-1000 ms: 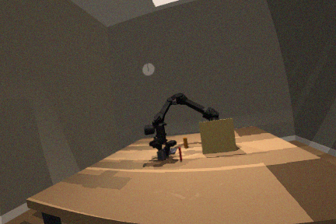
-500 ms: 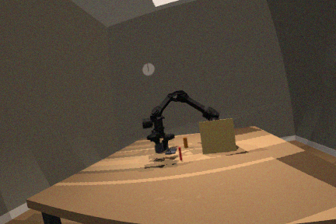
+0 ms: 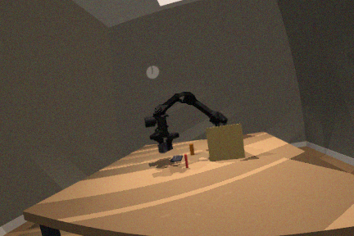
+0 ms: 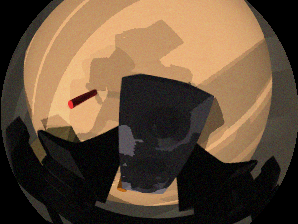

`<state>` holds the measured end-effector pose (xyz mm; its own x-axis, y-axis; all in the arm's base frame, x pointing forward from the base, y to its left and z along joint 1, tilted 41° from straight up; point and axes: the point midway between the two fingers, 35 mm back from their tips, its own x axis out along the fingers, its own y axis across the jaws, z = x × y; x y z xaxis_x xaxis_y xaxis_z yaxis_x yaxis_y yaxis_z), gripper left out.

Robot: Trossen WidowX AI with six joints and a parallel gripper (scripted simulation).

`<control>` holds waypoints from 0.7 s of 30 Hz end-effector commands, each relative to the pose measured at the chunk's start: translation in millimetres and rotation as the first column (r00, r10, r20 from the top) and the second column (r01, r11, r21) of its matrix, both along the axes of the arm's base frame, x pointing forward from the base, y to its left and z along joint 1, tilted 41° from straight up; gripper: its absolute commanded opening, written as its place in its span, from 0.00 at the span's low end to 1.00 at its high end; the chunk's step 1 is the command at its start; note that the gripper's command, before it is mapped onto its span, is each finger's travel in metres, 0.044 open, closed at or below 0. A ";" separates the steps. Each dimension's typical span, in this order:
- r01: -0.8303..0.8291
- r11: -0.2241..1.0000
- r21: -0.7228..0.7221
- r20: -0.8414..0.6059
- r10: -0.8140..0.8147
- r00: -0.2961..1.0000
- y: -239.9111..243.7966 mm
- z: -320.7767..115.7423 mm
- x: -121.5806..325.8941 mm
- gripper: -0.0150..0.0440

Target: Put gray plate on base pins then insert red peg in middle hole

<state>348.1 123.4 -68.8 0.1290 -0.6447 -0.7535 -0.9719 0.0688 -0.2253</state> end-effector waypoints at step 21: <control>-0.066 0.998 0.007 -0.052 0.067 0.996 -14.4 32.2 4.8 0.25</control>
<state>350.4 117.7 -40.3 0.1271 -0.6314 -0.7650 -0.9830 0.0228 -0.1821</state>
